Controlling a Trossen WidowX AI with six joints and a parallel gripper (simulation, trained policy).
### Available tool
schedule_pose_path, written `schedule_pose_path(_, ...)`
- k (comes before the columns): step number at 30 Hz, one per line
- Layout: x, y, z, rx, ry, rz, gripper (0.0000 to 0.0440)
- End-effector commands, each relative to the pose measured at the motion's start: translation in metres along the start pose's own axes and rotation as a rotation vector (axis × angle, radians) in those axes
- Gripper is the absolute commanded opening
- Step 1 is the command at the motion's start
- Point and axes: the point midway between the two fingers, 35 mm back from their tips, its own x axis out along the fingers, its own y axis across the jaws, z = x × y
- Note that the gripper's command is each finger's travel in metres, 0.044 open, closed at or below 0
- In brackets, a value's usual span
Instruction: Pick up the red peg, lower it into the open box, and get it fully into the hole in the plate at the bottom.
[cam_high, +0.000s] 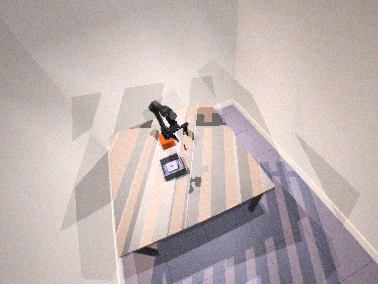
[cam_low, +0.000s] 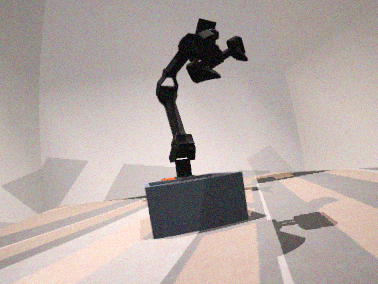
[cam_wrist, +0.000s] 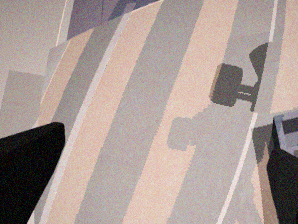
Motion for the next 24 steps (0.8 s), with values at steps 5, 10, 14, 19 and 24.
schedule_pose_path(5, 0.021, -0.023, -0.052, 0.047, 0.192, -0.154, 0.044)
schedule_pose_path(10, 0.028, -0.039, -0.087, 0.084, 0.314, -0.27, 0.044)
schedule_pose_path(14, 0.03, -0.051, -0.115, 0.115, 0.401, -0.372, 0.044)
schedule_pose_path(19, 0.03, -0.066, -0.149, 0.154, 0.493, -0.511, 0.044)
schedule_pose_path(24, 0.029, -0.078, -0.178, 0.181, 0.555, -0.645, 0.044)
